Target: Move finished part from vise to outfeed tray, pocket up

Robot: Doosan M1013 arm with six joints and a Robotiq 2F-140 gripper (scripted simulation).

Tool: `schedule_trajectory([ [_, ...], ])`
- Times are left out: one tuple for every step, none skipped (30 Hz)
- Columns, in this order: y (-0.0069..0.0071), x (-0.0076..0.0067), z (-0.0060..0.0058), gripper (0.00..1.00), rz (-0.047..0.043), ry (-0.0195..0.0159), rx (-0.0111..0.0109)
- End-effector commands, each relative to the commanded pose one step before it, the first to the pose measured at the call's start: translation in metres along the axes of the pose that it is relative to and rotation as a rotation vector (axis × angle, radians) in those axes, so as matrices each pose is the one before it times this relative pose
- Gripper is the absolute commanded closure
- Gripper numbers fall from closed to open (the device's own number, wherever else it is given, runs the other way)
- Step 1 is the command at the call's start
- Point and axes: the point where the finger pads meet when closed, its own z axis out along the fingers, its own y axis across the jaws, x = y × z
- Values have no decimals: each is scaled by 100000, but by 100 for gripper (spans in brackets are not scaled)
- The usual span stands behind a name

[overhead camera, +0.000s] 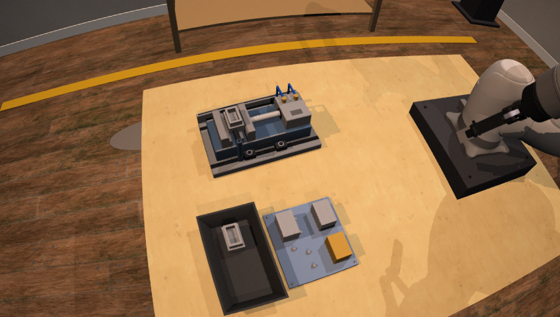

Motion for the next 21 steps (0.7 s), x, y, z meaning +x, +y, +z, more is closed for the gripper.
schedule_trajectory([
  [2, 1, 0, 0, -9, -6, -13],
  [0, 0, 0, 0, 0, 0, 0],
  [0, 0, 0, 0, 0, 0, 0],
  [0, 0, 0, 0, 0, 0, 0],
  [0, 0, 0, 0, 0, 0, 0],
  [0, 0, 0, 0, 0, 0, 0],
  [0, 0, 0, 0, 0, 0, 0],
  [0, 0, 0, 0, 0, 0, 0],
  [0, 0, 0, 0, 0, 0, 0],
  [0, 0, 0, 0, 0, 0, 0],
  [0, 0, 0, 0, 0, 0, 0],
  [0, 0, 0, 0, 0, 0, 0],
  [0, 0, 0, 0, 0, 0, 0],
  [0, 0, 0, 0, 0, 0, 0],
  [0, 0, 0, 0, 0, 0, 0],
  [0, 0, 0, 0, 0, 0, 0],
  [0, 0, 0, 0, 0, 0, 0],
  [-8, -2, -3, 0, 62, -11, -8],
  [-56, -16, -22, 0, 412, -71, -54],
  [-145, -42, -57, 0, 1056, -181, -138],
  [-268, -79, -103, 0, 1939, -329, -255],
])
